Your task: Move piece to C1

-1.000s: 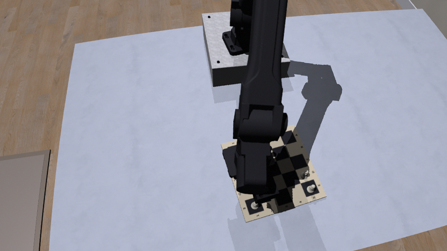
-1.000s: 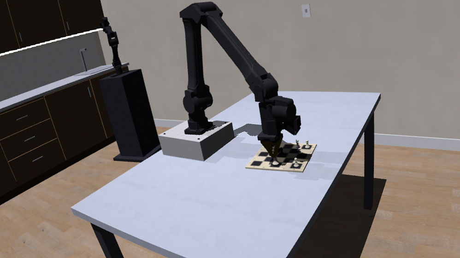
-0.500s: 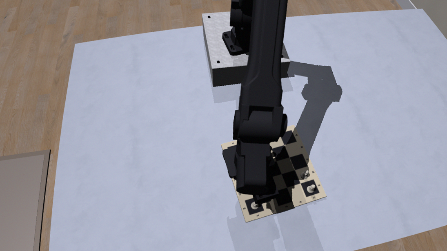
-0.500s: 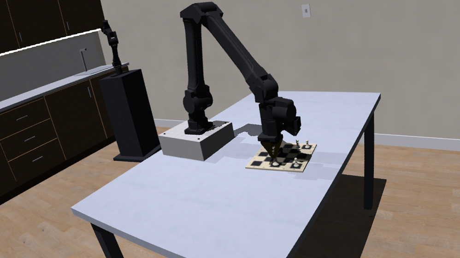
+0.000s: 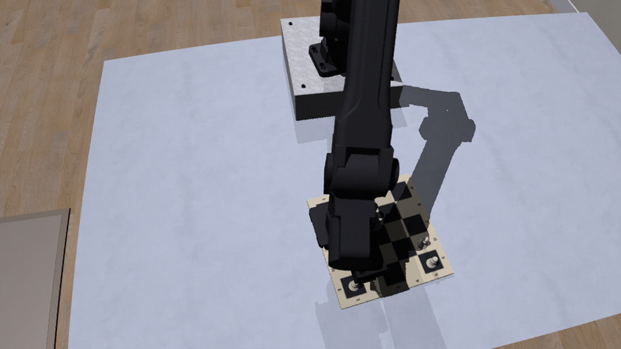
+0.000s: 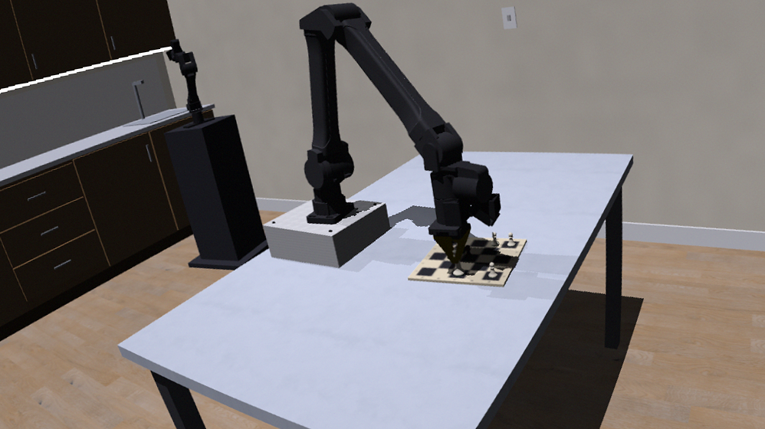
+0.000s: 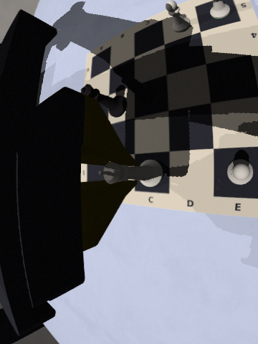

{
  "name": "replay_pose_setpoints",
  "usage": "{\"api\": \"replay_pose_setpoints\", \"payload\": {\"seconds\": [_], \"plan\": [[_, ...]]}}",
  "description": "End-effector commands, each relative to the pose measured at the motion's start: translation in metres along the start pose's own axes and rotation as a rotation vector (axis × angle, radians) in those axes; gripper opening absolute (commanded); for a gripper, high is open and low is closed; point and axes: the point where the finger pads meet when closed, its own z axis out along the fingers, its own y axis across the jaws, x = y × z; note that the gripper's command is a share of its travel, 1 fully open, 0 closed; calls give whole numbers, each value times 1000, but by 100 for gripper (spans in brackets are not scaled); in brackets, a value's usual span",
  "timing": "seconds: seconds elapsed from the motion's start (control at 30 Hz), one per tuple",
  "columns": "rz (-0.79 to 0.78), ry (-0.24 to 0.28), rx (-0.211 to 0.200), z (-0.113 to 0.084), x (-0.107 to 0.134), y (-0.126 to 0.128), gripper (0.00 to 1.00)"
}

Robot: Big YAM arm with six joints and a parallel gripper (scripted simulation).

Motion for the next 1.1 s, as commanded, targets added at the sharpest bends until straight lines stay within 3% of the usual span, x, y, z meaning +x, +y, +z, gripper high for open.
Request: {"api": "replay_pose_setpoints", "payload": {"seconds": [0.0,0.63,0.67,0.73,0.77,0.83,0.87,0.93,0.97,1.07], "plan": [[-5,-21,5,-1,-11,3,0],[-5,-21,5,-1,-11,3,0],[-5,-21,5,-1,-11,3,7],[-5,-21,5,-1,-11,3,7],[-5,-21,5,-1,-11,3,15],[-6,-21,5,-1,-11,3,15],[-6,-21,5,-1,-11,3,23],[-6,-21,5,-1,-11,3,23],[-6,-21,5,-1,-11,3,31],[-6,-21,5,-1,-11,3,31]]}}
